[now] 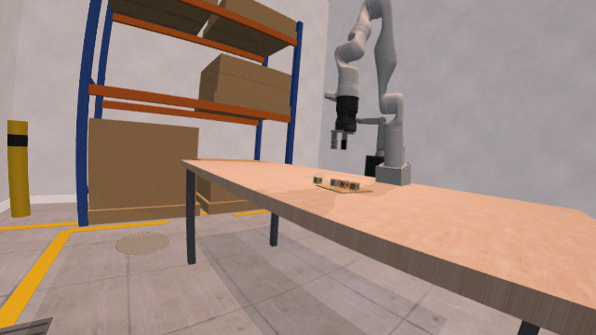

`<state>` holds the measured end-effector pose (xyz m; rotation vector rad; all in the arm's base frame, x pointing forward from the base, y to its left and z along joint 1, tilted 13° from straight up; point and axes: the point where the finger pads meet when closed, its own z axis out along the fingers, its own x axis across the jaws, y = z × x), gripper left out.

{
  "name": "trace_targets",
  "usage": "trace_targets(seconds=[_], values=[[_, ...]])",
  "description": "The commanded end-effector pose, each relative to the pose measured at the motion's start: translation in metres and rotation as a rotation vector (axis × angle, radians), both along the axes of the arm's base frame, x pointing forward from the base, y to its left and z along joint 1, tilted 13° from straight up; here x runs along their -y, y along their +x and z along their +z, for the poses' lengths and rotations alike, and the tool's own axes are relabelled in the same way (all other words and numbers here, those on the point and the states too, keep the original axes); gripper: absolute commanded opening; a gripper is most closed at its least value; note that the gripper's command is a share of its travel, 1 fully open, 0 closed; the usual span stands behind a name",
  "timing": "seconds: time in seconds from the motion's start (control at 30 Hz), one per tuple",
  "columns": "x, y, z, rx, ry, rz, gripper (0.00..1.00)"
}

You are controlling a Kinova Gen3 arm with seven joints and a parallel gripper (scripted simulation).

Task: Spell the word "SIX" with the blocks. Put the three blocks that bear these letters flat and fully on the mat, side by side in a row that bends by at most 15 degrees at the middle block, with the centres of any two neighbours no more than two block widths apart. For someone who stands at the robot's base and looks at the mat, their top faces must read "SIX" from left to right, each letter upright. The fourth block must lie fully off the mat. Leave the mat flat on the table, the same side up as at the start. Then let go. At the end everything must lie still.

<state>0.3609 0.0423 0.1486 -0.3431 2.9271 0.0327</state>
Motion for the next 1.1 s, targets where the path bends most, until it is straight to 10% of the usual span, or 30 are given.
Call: trace_targets(seconds=[0.0, 1.07], values=[[-0.004, 0.004, 0.023, 0.033, 0.014, 0.007, 1.0], [-0.003, -0.002, 0.049, 0.033, 0.014, 0.007, 1.0]])
